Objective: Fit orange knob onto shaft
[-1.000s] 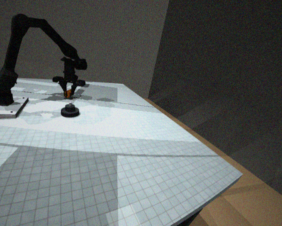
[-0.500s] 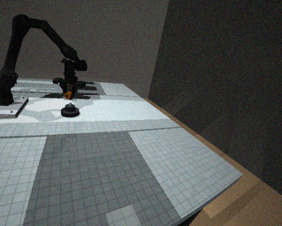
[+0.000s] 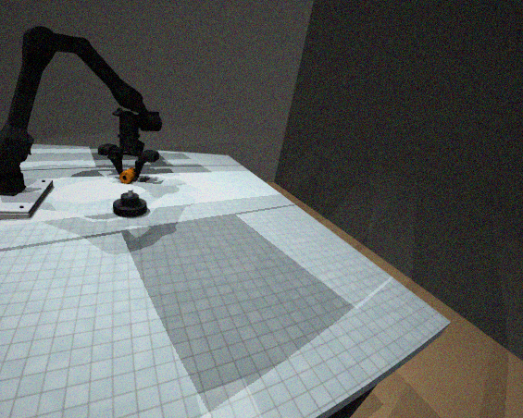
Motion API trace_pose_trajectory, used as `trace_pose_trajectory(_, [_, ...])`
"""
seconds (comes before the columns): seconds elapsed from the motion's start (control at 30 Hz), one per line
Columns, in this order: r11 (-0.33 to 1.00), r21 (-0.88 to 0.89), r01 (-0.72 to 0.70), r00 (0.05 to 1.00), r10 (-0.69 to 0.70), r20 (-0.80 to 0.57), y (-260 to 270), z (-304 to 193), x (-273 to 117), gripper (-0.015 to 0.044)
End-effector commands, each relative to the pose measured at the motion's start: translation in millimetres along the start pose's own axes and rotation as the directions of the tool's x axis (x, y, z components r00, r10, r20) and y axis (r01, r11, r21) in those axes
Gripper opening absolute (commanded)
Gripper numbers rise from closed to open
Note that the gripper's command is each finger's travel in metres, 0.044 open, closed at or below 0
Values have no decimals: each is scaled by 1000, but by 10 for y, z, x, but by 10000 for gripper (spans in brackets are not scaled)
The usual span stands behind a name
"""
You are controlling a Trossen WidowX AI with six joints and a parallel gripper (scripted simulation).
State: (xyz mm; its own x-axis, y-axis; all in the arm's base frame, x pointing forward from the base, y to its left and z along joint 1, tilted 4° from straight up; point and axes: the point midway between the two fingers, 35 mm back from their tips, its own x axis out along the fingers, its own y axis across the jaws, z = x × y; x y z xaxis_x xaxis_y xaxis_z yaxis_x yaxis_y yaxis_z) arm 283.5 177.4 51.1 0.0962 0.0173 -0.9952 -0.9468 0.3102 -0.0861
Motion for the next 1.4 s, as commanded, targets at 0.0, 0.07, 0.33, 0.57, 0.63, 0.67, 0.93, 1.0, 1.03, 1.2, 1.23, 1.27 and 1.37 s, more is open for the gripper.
trace_pose_trajectory(0.0, [1000,0,1,1000,-1,1,-2,2,-5,260])
trace_pose_trajectory(0.07, [1000,0,1,1000,-1,1,-2,2,-5,260])
trace_pose_trajectory(0.33, [1000,0,1,1000,-1,1,-2,2,-5,260])
trace_pose_trajectory(0.57, [1000,0,1,1000,-1,1,-2,2,-5,440])
trace_pose_trajectory(0.63, [1000,0,1,1000,-1,1,-2,2,-5,440])
trace_pose_trajectory(0.67, [1000,0,1,1000,-1,1,-2,2,-5,440])
trace_pose_trajectory(0.93, [1000,0,0,1000,0,1,-9,9,-503,440])
trace_pose_trajectory(1.0, [1000,0,0,1000,0,0,-3,2,-603,440])
trace_pose_trajectory(1.03, [1000,0,0,1000,0,0,-3,2,-603,440])
trace_pose_trajectory(1.2, [1000,0,0,1000,0,0,-3,2,-603,440])
trace_pose_trajectory(1.23, [1000,0,0,1000,0,0,-3,2,-603,440])
trace_pose_trajectory(1.27, [1000,0,0,1000,0,0,-3,2,-603,440])
trace_pose_trajectory(1.37, [1000,0,0,1000,0,0,-3,2,-603,440])
